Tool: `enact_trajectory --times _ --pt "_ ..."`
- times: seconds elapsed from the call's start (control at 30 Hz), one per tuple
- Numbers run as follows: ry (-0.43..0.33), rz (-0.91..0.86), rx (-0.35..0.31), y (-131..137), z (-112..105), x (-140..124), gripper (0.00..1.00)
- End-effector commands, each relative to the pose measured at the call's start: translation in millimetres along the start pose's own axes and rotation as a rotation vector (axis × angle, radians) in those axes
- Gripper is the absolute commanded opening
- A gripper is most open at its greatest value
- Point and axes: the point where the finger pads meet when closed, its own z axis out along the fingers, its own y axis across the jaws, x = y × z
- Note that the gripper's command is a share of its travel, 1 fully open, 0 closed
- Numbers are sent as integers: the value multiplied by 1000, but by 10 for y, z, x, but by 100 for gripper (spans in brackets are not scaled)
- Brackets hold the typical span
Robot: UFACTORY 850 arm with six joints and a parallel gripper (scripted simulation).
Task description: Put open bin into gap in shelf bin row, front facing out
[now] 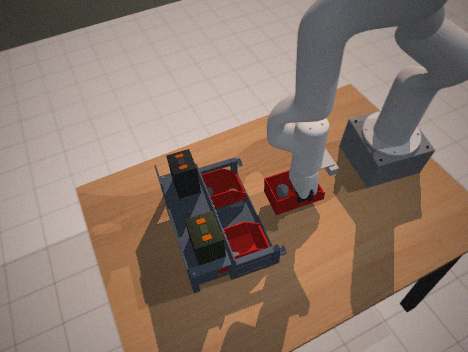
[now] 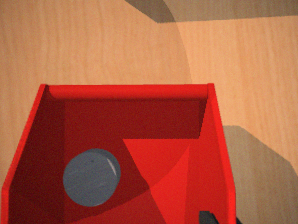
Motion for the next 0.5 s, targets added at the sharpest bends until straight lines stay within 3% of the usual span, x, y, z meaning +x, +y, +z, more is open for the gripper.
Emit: enact_trajectory --times 0.0,0.47 --pt "-6 -1 1 -12 -3 -7 0" --pt "-6 -1 2 -38 -2 -4 0"
